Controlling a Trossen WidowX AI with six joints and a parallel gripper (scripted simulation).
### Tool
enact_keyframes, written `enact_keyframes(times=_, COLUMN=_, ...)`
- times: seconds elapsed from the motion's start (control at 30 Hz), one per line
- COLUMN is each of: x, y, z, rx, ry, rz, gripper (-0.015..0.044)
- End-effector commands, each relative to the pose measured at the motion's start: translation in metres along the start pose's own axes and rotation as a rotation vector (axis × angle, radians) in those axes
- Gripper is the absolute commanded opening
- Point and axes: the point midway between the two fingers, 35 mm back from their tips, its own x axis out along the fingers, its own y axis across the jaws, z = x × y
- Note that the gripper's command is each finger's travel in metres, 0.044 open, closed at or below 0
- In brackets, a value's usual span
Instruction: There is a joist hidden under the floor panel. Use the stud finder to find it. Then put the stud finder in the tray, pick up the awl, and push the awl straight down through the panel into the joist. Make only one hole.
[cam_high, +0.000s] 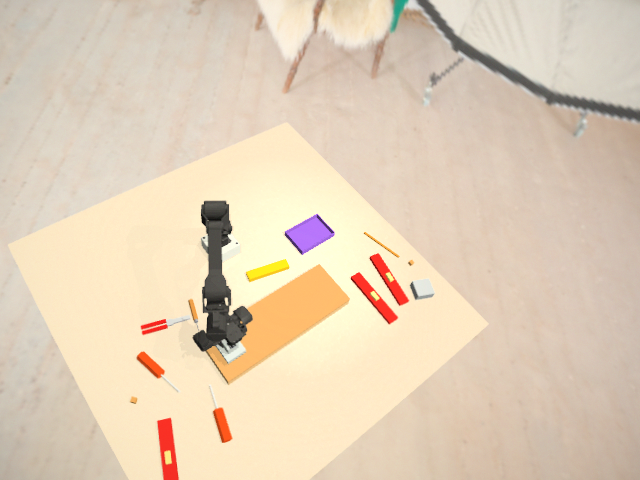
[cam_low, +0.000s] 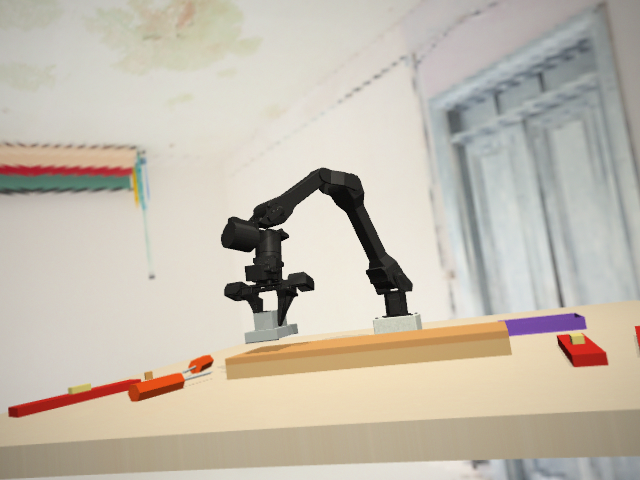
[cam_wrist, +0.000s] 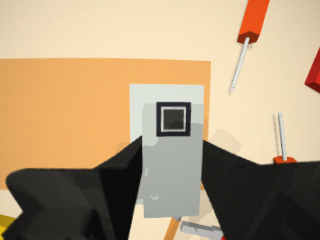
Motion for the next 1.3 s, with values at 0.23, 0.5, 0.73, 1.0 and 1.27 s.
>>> enact_keyframes(times=0.23, x=0.014, y=-0.001, z=-0.003, rx=0.003, ry=-0.006, rz=-0.007, gripper=0.0000)
enact_keyframes(times=0.5, x=0.022, y=0.000, z=-0.006, rx=0.003, ry=-0.006, rz=-0.007, gripper=0.0000)
enact_keyframes(times=0.73, x=0.022, y=0.018, z=-0.005, rx=0.003, ry=-0.006, rz=-0.005, gripper=0.0000)
enact_keyframes(times=1.0, x=0.022, y=0.039, z=-0.005, rx=0.004, ry=-0.006, rz=-0.003, gripper=0.0000)
enact_keyframes(times=1.27, x=0.023, y=0.059, z=-0.005, rx=0.004, ry=-0.006, rz=-0.002, gripper=0.0000)
